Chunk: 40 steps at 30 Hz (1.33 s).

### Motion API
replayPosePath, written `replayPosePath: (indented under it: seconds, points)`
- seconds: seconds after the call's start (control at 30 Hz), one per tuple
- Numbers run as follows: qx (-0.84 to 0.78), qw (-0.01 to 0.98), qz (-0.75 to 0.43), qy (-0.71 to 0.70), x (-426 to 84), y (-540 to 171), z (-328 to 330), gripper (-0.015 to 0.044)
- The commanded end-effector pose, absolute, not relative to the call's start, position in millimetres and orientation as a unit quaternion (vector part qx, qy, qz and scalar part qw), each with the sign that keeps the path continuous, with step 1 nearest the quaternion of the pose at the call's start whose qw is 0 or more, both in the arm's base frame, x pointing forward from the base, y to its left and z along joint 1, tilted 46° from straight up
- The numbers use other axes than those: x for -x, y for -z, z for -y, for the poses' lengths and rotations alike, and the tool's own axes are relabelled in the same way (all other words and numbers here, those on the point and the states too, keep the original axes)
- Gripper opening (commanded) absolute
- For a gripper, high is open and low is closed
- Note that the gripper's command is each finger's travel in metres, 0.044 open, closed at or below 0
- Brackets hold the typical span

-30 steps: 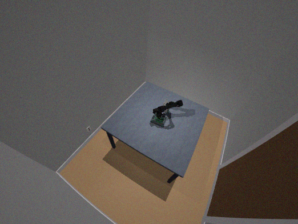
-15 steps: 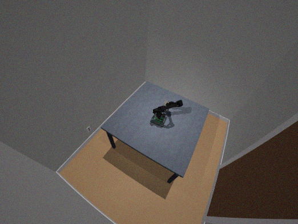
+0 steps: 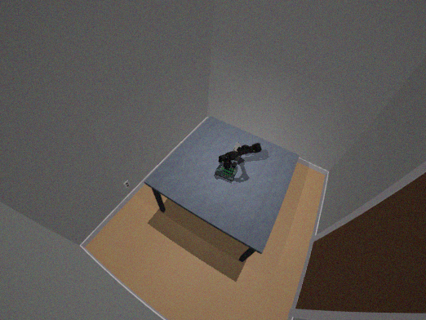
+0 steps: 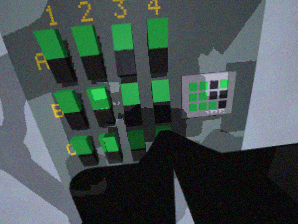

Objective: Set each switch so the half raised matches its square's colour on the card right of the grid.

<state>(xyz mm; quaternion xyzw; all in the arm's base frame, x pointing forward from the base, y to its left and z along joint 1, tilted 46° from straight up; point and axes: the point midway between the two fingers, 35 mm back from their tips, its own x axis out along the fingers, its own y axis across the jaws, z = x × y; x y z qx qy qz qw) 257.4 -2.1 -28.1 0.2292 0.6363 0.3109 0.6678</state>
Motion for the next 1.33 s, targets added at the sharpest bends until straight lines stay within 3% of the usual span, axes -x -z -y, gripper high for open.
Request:
replayPosePath:
  seconds: [0.0,0.23,0.43,0.73,1.3]
  points:
    - [-0.233,0.666,-0.637,-0.31,-256.4,29.0,0.7,0.0]
    - [-0.23,0.668,-0.636,-0.311,-257.4,27.2,3.3,0.0]
    - [-0.237,0.674,-0.629,-0.306,-254.2,-16.2,47.5,0.0]
    - [-0.237,0.674,-0.628,-0.307,-280.4,-49.8,24.7,0.0]
    - [-0.237,0.674,-0.628,-0.307,-280.4,-49.8,24.7,0.0]
